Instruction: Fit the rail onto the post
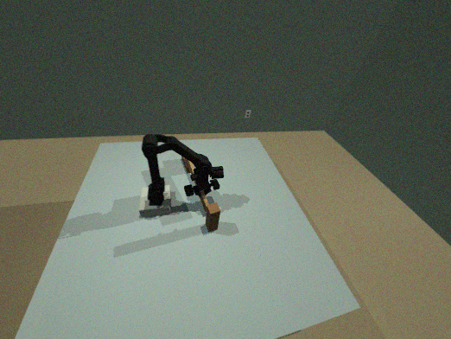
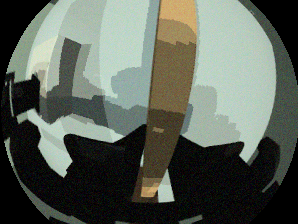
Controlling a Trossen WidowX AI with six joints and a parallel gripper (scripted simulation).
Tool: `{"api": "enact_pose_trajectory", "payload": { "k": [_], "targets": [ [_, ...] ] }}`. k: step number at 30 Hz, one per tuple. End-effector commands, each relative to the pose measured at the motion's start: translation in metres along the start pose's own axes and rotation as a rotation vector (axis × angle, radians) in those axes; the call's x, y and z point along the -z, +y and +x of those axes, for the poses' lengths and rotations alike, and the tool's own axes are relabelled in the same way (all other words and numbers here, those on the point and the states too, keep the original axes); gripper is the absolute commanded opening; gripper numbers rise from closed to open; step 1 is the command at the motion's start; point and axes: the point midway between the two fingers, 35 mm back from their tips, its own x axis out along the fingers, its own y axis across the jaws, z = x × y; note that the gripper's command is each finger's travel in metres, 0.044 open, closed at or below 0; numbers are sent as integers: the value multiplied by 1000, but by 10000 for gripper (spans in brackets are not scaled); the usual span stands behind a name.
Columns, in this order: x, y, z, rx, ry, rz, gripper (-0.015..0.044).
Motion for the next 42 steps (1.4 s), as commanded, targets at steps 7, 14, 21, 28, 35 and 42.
{"api": "enact_pose_trajectory", "payload": {
  "k": [7,14,21,28,35,42],
  "targets": [
    [0,-3,-9,17,-4,-1,0],
    [0,-3,-12,17,-4,-1,0],
    [0,-3,-16,17,-4,-1,0],
    [0,-3,-19,17,-4,-1,0],
    [0,-3,-23,17,-4,-1,0],
    [0,-3,-24,17,-4,-1,0]
  ]
}}
